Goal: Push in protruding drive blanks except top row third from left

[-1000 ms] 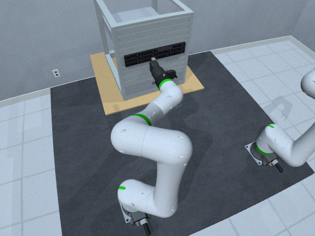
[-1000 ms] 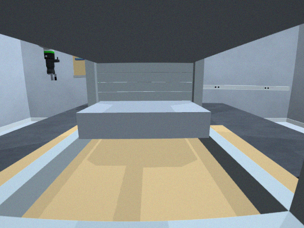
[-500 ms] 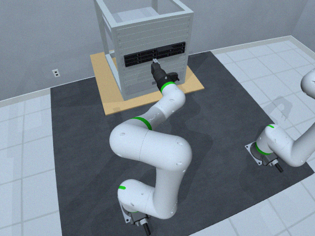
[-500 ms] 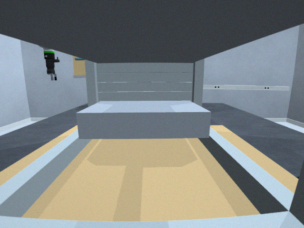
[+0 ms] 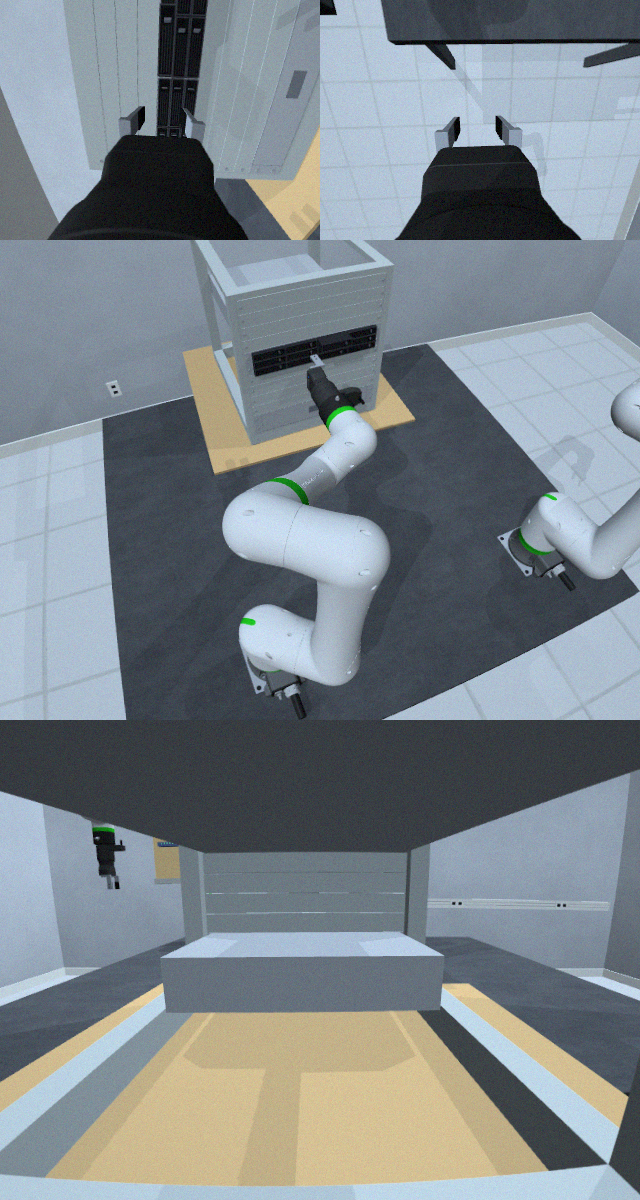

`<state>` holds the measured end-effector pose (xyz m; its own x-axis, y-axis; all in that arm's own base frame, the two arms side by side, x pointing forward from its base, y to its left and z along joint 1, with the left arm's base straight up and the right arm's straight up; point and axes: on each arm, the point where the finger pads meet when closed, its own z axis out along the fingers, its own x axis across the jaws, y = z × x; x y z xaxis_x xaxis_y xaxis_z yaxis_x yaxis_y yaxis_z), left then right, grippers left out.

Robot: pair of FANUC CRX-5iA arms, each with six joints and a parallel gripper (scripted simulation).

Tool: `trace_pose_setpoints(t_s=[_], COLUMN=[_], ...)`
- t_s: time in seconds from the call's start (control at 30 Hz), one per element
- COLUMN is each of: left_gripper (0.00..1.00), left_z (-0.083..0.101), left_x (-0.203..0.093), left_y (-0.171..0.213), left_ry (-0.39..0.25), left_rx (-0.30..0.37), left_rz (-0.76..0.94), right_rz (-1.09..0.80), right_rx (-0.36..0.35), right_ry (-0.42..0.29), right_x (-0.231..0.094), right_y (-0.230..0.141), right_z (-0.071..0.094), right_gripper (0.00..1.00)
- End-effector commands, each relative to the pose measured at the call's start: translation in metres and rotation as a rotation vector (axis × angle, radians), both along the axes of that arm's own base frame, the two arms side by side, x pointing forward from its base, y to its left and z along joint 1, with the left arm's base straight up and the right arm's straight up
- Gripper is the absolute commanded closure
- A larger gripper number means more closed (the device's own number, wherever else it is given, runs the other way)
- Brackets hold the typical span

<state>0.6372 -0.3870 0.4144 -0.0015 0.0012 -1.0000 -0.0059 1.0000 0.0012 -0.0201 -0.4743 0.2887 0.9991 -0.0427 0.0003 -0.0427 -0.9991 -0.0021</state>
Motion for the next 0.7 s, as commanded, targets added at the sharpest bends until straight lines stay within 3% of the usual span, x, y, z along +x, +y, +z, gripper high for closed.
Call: trace_pose_setpoints(t_s=[0.0,0.67], left_gripper=[0.0,0.0], left_z=[0.0013,0.0013], left_x=[0.0,0.0], left_y=[0.0001,0.0001], left_ry=[-0.002,-0.002], left_rx=[-0.001,-0.001], left_rz=[0.0,0.0], right_rz=[0.0,0.0], right_rx=[-0.002,-0.002], right_ry=[0.0,0.0], right_x=[-0.0002,-0.0002], right_y=[-0.0003,-0.0003], right_z=[0.0009,0.0009], right_gripper=[0.0,0.0])
